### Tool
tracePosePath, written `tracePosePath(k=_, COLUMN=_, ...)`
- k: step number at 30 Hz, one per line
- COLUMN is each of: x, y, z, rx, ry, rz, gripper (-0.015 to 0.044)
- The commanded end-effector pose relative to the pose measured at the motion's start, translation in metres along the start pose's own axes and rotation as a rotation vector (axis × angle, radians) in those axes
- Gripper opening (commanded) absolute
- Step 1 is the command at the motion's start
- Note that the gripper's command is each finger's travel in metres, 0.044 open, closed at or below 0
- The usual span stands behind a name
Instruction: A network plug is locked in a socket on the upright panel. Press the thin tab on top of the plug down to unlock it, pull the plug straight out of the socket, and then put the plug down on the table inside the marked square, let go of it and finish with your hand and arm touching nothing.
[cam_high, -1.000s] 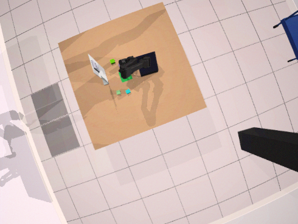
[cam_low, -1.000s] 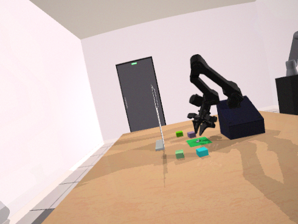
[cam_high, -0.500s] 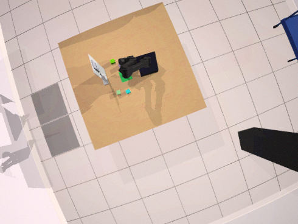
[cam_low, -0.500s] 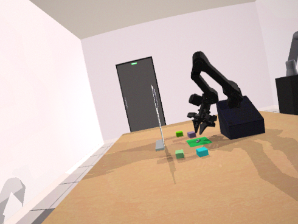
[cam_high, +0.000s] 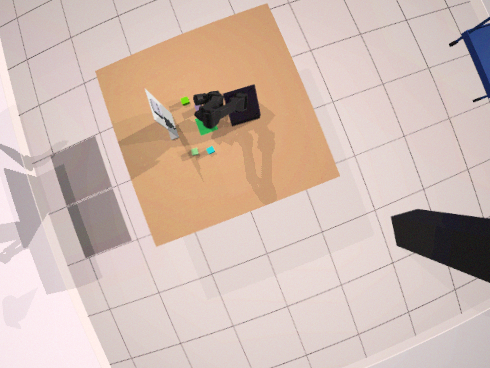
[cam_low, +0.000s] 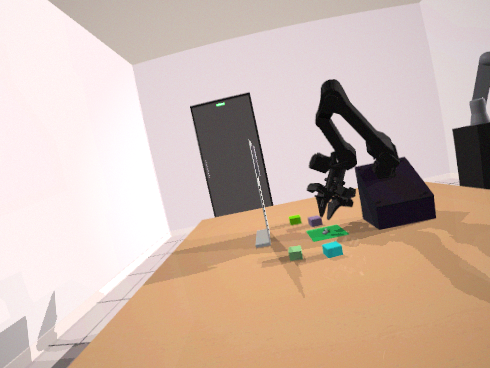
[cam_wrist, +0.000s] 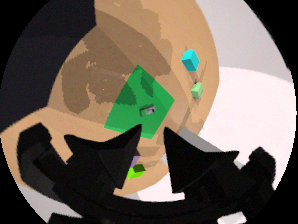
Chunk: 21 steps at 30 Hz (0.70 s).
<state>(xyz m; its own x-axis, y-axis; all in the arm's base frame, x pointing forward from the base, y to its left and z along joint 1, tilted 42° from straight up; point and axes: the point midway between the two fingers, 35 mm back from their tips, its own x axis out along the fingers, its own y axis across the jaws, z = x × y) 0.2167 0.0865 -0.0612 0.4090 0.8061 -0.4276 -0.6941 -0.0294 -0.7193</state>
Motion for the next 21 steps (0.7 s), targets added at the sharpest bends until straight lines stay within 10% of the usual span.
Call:
tracePosePath(k=1, x=-0.0011, y=-0.0028, z=-0.0020, rx=-0.010, ry=-0.002, rz=-0.005, gripper=0.0156)
tracePosePath(k=21, x=-0.0094, y=-0.0069, z=-0.0061, rx=-0.011, ry=0.001, rz=0.002, gripper=0.0156)
